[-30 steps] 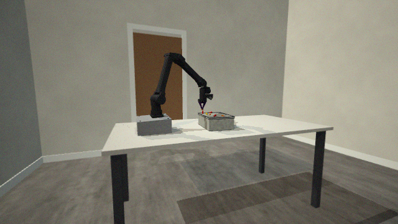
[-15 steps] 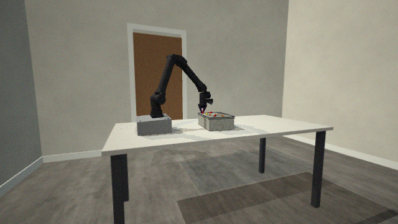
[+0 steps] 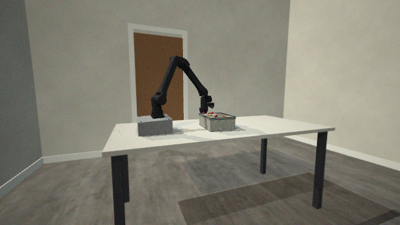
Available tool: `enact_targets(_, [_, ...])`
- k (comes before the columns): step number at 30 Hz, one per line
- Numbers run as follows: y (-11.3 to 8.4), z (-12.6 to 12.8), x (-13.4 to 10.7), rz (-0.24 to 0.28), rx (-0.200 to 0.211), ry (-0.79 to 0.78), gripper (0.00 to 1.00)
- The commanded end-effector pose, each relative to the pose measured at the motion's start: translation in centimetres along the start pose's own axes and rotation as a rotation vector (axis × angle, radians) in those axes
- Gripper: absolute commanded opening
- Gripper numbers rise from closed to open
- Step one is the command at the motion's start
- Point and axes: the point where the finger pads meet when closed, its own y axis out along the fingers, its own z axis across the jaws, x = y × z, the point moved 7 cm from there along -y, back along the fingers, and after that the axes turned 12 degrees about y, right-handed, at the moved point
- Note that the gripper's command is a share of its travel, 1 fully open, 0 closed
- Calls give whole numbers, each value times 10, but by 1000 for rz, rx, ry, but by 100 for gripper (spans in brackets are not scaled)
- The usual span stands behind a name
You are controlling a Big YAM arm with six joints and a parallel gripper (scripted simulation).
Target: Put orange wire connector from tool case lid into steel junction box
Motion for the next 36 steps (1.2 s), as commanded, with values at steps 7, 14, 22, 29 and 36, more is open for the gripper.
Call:
enact_targets(7, [22, -3, 9, -1, 3, 5, 6])
enact_targets(14, [28, -4, 8, 3, -1, 5, 6])
enact_targets(22, [26, -2, 10, -3, 5, 5, 6])
enact_targets(29, [25, -1, 11, -4, 6, 6, 6])
enact_targets(36, [25, -1, 11, -5, 7, 6, 6])
